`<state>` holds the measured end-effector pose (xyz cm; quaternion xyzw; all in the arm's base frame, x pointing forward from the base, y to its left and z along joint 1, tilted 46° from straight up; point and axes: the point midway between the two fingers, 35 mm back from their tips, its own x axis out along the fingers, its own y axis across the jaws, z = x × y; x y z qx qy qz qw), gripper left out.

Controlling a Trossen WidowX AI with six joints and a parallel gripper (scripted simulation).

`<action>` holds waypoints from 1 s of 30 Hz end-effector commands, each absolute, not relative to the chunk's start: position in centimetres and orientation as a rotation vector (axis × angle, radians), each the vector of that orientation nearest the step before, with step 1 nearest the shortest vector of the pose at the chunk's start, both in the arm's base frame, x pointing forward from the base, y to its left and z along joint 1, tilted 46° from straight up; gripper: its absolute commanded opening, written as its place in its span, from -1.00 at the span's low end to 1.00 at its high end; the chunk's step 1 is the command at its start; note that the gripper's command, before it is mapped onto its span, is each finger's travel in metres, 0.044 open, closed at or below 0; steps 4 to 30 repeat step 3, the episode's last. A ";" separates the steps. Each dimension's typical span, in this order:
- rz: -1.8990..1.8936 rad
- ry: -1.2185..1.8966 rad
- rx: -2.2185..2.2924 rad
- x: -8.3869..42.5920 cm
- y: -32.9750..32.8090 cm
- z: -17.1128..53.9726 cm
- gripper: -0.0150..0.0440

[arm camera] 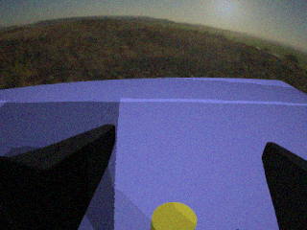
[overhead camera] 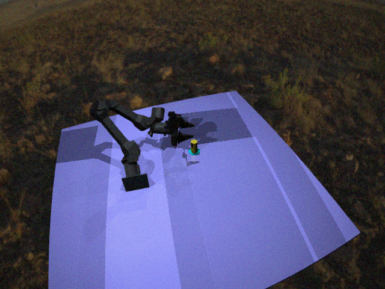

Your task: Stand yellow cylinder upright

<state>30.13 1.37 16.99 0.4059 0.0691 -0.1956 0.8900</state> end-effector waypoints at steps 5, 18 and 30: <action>-0.400 0.155 0.831 29.9 0.6 17.8 0.86; -0.400 0.155 0.831 29.9 0.6 17.8 0.86; -0.400 0.155 0.831 29.9 0.6 17.8 0.86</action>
